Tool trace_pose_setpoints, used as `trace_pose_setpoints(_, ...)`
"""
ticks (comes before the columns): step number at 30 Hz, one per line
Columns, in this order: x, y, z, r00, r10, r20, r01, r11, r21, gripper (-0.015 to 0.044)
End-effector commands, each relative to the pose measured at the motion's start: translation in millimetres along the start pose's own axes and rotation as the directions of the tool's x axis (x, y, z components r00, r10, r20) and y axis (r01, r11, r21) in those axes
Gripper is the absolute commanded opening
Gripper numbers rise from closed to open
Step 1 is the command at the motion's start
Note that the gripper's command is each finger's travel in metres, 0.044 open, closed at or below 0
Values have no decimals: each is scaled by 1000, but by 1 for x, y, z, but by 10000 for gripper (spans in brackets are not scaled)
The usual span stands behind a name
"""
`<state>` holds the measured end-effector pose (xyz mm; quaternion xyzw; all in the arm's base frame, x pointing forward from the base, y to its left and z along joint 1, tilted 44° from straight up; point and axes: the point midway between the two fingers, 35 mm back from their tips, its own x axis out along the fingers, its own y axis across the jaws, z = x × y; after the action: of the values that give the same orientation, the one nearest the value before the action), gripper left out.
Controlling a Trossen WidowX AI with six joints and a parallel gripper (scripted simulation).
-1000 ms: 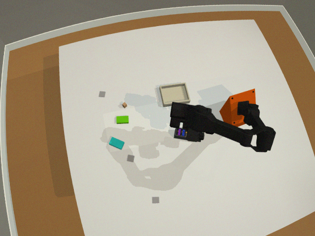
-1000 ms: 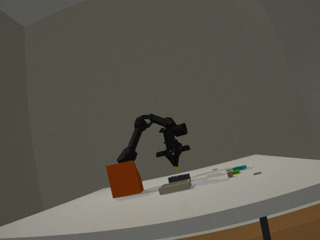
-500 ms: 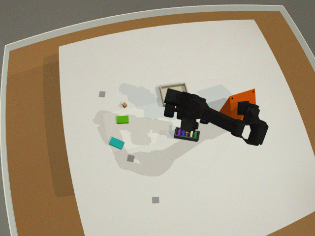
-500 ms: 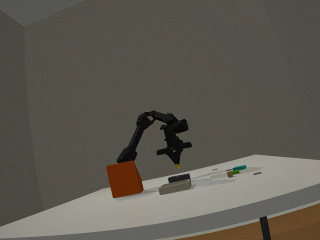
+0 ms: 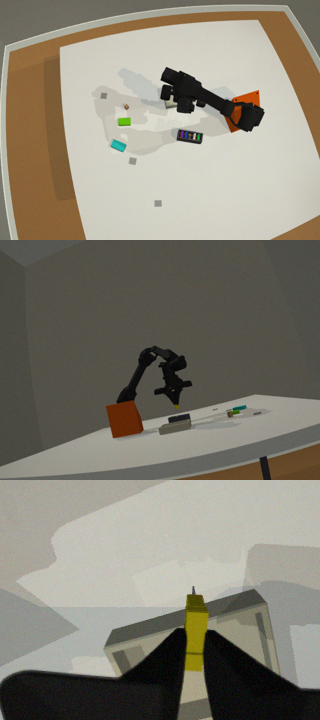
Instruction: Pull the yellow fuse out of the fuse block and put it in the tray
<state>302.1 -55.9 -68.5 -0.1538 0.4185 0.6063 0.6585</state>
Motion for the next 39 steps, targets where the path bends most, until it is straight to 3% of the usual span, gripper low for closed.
trace_pose_setpoints(1,1,-7,-21,1000,3,-3,-3,1000,-3,0)
trace_pose_setpoints(12,8,-16,-80,1000,10,5,-9,1000,-8,0)
trace_pose_setpoints(39,46,-16,-80,1000,10,7,-10,1000,-9,0)
